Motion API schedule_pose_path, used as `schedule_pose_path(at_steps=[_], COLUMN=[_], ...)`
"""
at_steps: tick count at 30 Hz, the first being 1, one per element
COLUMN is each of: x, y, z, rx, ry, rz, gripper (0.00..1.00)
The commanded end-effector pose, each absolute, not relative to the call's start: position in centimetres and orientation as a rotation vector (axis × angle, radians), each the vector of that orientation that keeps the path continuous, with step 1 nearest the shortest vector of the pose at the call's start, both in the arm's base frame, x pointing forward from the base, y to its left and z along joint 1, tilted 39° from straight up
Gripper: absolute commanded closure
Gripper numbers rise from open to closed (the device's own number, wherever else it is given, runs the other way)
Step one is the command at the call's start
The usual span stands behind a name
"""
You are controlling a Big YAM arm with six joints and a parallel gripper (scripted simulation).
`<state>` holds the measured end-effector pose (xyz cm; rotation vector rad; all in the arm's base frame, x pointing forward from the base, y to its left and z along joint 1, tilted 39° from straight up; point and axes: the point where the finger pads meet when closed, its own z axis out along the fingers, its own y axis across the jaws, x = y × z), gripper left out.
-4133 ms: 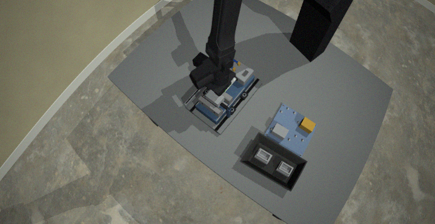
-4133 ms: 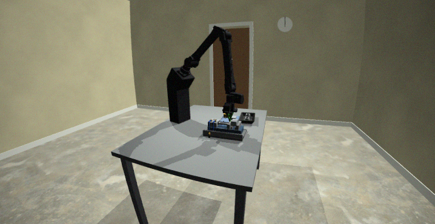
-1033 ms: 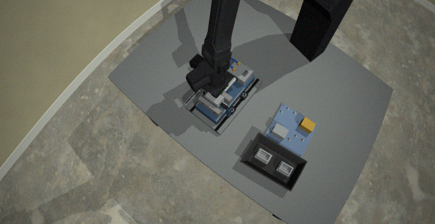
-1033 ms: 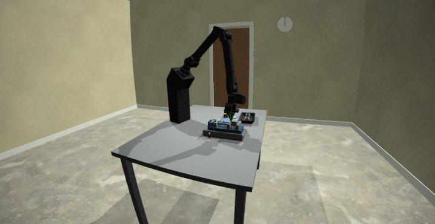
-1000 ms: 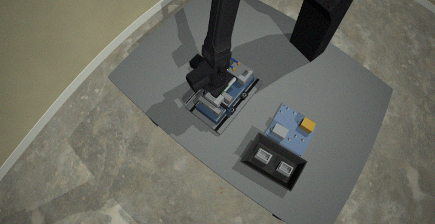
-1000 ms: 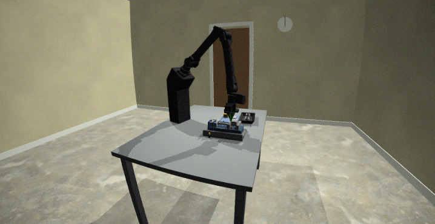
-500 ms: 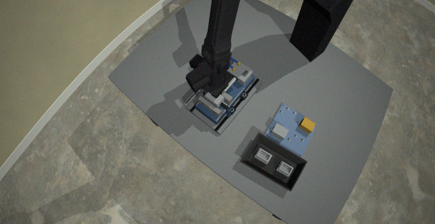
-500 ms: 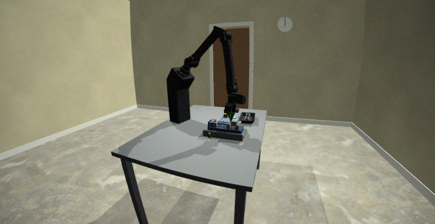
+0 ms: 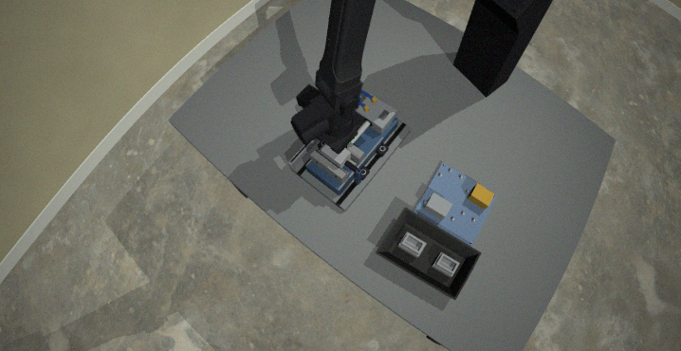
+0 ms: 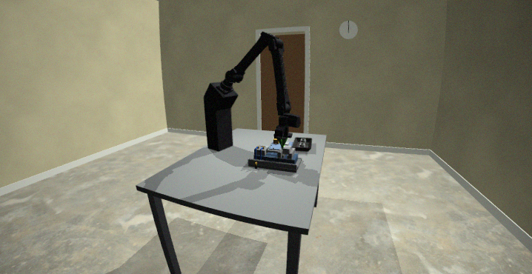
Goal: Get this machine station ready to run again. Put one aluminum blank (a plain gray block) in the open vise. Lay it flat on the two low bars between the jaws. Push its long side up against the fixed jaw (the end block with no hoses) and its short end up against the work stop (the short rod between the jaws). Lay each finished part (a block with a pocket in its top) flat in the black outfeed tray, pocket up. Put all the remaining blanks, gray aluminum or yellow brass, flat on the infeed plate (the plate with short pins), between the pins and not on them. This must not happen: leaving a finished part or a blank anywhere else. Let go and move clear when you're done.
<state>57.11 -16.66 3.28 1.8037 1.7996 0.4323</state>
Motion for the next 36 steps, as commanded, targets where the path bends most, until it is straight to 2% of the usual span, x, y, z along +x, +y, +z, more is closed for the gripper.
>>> schedule_pose_path(at_steps=[1,36], x=[58.93,58.08], y=[-15.93,-15.94], z=[4.48,4.47], rx=[1.774,1.757], ry=[1.789,1.787], rz=[0.458,0.464], gripper=[1.0,1.0])
